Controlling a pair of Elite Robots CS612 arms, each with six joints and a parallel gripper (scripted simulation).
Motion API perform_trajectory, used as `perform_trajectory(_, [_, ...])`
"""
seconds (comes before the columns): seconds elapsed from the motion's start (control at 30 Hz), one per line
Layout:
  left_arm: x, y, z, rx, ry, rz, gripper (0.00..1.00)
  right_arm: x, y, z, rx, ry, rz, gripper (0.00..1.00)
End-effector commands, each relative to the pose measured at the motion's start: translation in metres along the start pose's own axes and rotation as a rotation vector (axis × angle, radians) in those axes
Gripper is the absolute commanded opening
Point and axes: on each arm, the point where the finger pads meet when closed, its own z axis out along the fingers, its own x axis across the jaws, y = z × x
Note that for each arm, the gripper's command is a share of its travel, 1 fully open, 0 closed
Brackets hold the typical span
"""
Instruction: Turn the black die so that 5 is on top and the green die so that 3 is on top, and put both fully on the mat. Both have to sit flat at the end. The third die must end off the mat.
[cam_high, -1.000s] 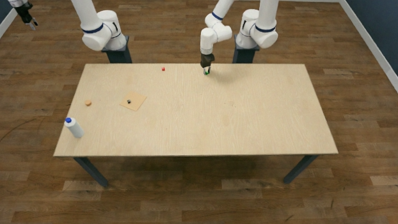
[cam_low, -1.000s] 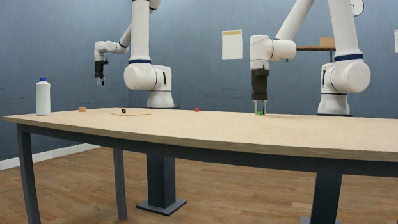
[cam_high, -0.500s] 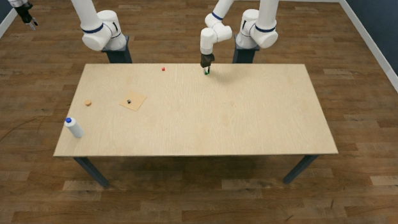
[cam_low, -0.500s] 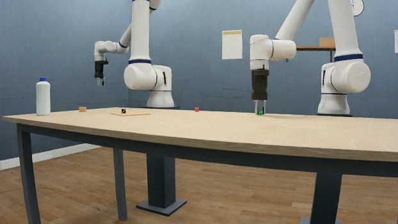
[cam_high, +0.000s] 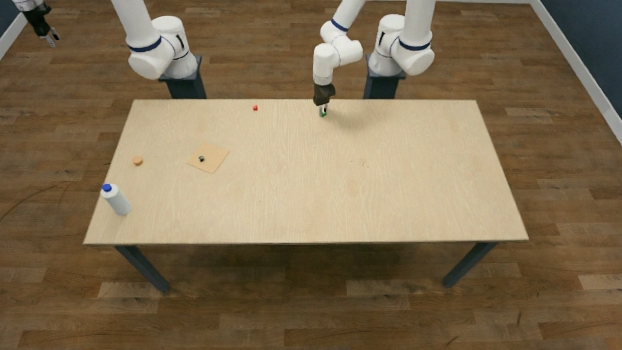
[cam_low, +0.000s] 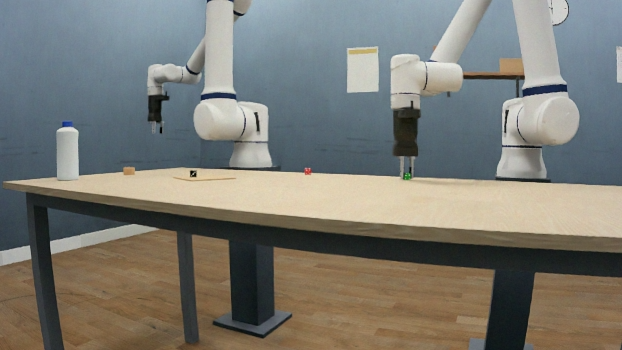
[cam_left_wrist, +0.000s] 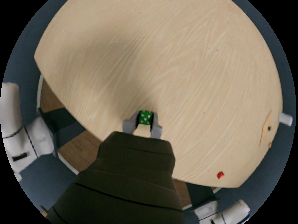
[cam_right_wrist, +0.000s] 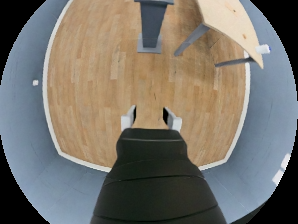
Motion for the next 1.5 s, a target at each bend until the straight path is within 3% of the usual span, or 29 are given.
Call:
perform_trajectory(0.0, [0.001,0.000,0.000,0.000,0.001,0.000,0.40,0.000,0.001,-0.001,-0.002,0.000,0.000,1.00])
perform_trajectory(0.67, [0.001,0.000,-0.003,0.000,0.001,0.000,0.40,0.000,0.001,-0.001,-0.002,0.000,0.000,1.00])
perform_trajectory(1.23, [0.000,0.000,-0.090,0.000,0.001,0.000,0.40,0.000,0.001,-0.001,-0.002,0.000,0.000,1.00])
perform_trajectory(1.47, [0.000,0.000,-0.100,0.000,0.001,0.000,0.40,0.000,0.001,-0.001,-0.002,0.000,0.000,1.00])
